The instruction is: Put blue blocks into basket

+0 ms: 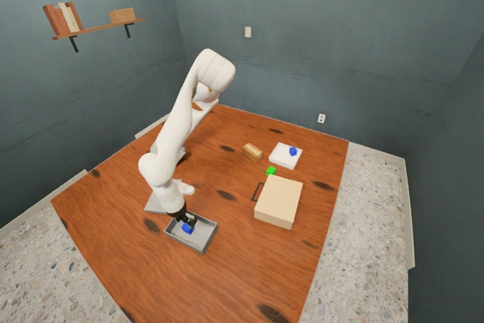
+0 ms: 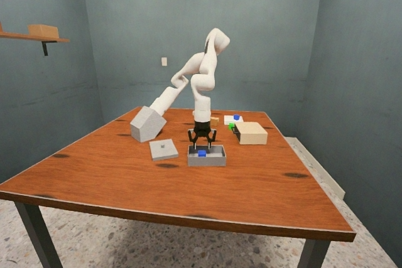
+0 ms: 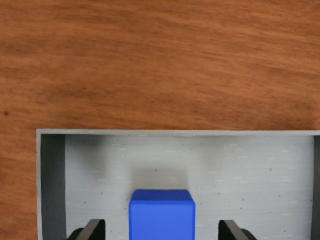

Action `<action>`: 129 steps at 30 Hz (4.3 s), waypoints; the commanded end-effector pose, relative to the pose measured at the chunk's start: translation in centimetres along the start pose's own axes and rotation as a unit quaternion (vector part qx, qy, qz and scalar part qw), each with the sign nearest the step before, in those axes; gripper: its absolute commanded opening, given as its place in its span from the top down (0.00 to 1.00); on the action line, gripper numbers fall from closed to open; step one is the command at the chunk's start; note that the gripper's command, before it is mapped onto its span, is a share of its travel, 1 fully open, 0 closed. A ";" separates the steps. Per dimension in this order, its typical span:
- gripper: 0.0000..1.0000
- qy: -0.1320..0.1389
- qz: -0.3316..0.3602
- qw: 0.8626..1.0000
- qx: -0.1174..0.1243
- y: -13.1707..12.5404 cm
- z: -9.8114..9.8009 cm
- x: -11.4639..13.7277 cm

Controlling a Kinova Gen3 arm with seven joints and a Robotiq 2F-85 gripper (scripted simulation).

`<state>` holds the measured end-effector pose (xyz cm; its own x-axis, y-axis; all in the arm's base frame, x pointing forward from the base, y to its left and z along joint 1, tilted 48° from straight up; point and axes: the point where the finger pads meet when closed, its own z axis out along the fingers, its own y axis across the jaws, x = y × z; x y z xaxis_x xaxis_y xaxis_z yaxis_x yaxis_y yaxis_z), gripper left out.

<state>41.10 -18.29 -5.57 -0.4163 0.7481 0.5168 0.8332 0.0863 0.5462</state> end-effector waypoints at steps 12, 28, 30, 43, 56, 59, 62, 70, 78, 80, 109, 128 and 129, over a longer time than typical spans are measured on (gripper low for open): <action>0.31 -0.002 -0.002 1.000 -0.001 0.1 0.0 -0.3; 0.31 -0.002 -0.002 1.000 -0.001 0.1 0.0 -0.3; 0.31 -0.002 -0.002 1.000 -0.001 0.1 0.0 -0.3; 0.31 -0.002 -0.002 1.000 -0.001 0.1 0.0 -0.2; 0.31 -0.002 -0.001 1.000 -0.001 0.0 0.2 -0.2; 0.31 -0.002 -0.001 1.000 -0.001 0.0 0.4 -0.2; 0.31 -0.002 -0.001 1.000 -0.001 0.1 0.4 -0.2; 0.31 -0.002 -0.001 1.000 -0.001 0.0 1.0 -0.2; 0.31 -0.002 -0.001 1.000 -0.001 0.0 1.4 -0.2; 0.31 -0.002 -0.001 1.000 -0.001 0.1 1.5 -0.2; 0.31 -0.003 -0.002 1.000 -0.001 0.2 2.3 -0.3; 0.31 -0.003 -0.002 1.000 -0.001 0.2 2.3 -0.3; 0.31 -0.003 -0.002 1.000 -0.001 0.2 2.3 -0.3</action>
<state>42.08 -17.01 -7.09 -0.4175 0.7498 0.5133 0.8318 0.0880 0.5480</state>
